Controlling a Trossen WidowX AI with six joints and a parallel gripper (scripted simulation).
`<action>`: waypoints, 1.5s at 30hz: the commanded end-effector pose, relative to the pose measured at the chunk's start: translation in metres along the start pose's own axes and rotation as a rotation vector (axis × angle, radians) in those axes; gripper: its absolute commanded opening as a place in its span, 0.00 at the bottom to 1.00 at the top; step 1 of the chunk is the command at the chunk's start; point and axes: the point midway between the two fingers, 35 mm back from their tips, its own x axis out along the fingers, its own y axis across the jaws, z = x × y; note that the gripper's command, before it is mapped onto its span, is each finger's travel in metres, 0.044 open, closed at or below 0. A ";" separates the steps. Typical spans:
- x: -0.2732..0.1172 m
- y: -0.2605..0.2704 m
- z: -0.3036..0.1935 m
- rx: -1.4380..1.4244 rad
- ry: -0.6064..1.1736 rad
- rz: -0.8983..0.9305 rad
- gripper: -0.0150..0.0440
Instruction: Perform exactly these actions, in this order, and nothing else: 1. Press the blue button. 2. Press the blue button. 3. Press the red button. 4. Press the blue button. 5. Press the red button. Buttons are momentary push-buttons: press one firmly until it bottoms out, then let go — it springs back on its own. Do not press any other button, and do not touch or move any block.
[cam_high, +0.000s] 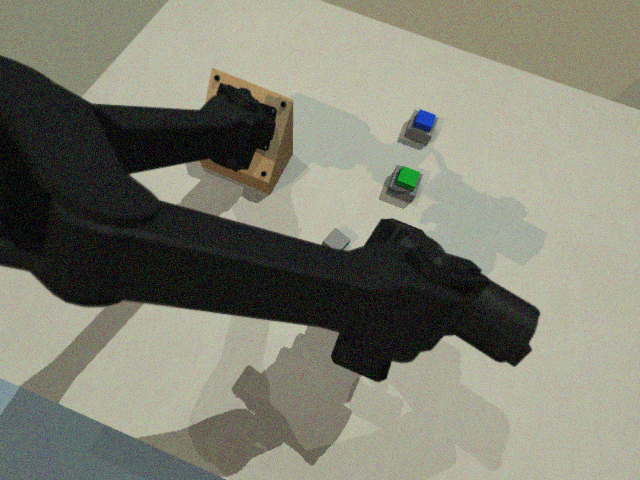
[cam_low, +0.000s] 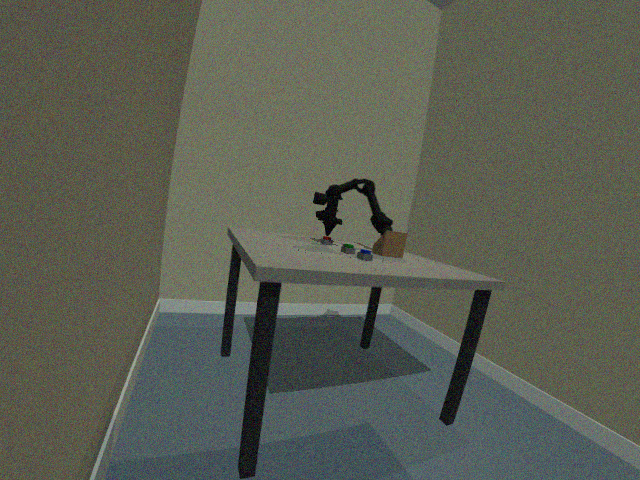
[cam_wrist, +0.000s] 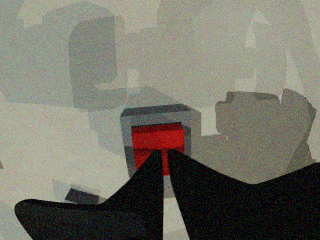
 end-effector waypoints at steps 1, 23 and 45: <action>0.009 0.002 -0.002 -0.010 0.004 0.003 0.29; 0.012 0.002 -0.002 -0.010 0.004 0.002 0.29; -0.081 0.002 -0.001 -0.011 0.005 0.006 0.29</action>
